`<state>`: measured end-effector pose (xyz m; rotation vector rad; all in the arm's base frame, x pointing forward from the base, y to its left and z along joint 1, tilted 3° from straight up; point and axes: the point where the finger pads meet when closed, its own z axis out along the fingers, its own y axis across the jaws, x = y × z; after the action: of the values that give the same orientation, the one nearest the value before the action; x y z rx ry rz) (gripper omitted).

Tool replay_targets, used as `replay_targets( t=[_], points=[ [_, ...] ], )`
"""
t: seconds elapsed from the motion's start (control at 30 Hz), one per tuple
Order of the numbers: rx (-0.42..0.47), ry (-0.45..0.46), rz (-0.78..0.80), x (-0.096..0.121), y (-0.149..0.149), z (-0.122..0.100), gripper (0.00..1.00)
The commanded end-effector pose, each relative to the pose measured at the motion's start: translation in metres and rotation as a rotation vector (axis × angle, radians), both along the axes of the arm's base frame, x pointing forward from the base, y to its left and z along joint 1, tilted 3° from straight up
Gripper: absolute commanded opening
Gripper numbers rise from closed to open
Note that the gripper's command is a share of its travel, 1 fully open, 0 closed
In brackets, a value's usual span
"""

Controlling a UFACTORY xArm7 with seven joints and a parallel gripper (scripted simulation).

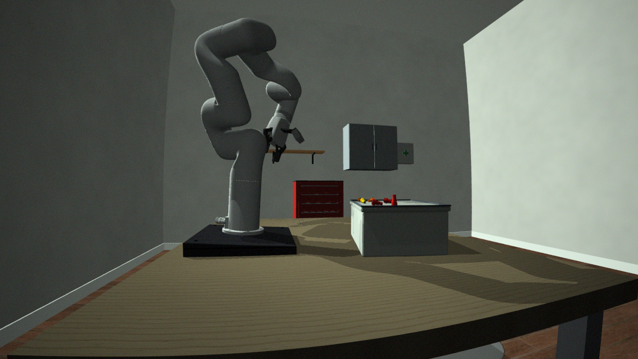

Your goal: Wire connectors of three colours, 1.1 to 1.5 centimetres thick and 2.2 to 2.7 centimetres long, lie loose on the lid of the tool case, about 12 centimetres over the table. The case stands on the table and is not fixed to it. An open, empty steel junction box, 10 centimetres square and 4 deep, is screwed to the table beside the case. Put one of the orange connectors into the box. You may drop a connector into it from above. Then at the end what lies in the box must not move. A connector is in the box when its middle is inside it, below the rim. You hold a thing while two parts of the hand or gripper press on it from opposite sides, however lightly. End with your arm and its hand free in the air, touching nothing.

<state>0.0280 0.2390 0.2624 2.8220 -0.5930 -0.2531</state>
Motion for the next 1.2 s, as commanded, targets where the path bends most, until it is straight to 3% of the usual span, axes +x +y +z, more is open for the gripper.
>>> replay_targets(
  t=[0.0, 0.7, 0.83, 1.03, 1.1, 1.17],
  points=[
    [0.003, -0.001, 0.000, 0.000, 0.001, 0.001, 1.00],
    [0.008, -0.003, -0.019, 0.006, 0.002, 0.001, 1.00],
    [0.024, -0.013, -0.097, 0.032, 0.005, -0.001, 1.00],
    [0.063, -0.050, -0.325, 0.108, -0.001, -0.007, 1.00],
    [0.063, -0.050, -0.325, 0.108, -0.001, -0.007, 1.00],
    [0.077, -0.072, -0.435, 0.144, -0.011, -0.011, 1.00]
  ],
)
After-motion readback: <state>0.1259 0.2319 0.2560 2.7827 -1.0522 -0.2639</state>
